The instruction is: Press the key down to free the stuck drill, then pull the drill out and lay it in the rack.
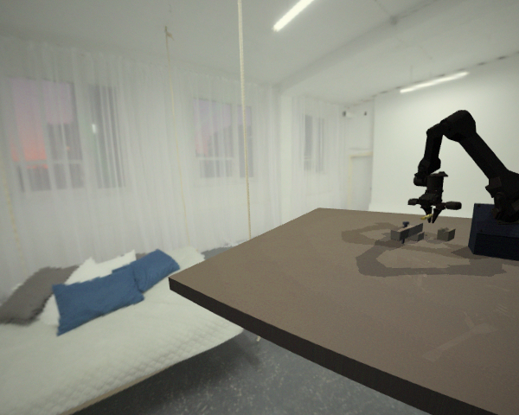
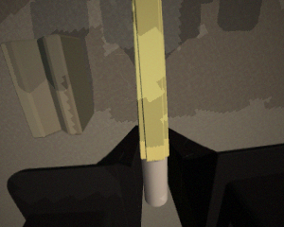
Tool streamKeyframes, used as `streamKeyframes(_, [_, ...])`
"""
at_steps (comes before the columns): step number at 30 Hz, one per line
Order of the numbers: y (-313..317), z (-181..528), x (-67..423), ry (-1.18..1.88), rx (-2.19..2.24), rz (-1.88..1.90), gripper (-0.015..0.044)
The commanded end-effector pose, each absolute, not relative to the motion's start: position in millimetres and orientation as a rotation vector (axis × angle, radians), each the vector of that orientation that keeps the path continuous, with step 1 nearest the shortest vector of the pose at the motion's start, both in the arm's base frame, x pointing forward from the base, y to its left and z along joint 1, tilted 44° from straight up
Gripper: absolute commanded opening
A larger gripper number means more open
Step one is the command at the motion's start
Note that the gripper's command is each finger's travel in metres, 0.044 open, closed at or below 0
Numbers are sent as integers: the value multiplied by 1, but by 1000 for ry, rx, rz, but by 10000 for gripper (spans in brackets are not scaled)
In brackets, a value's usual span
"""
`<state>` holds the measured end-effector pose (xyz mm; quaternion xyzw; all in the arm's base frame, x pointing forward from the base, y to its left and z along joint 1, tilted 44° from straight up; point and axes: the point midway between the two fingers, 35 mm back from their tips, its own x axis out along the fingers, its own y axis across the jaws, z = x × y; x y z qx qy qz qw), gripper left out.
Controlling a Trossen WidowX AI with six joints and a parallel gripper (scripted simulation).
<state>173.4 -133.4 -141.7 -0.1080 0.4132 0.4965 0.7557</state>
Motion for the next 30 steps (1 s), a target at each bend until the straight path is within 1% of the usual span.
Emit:
streamKeyframes(1, [-136,-140,173,902,-243,1081,0])
streamKeyframes(30, [-144,-134,173,902,-243,1081,0])
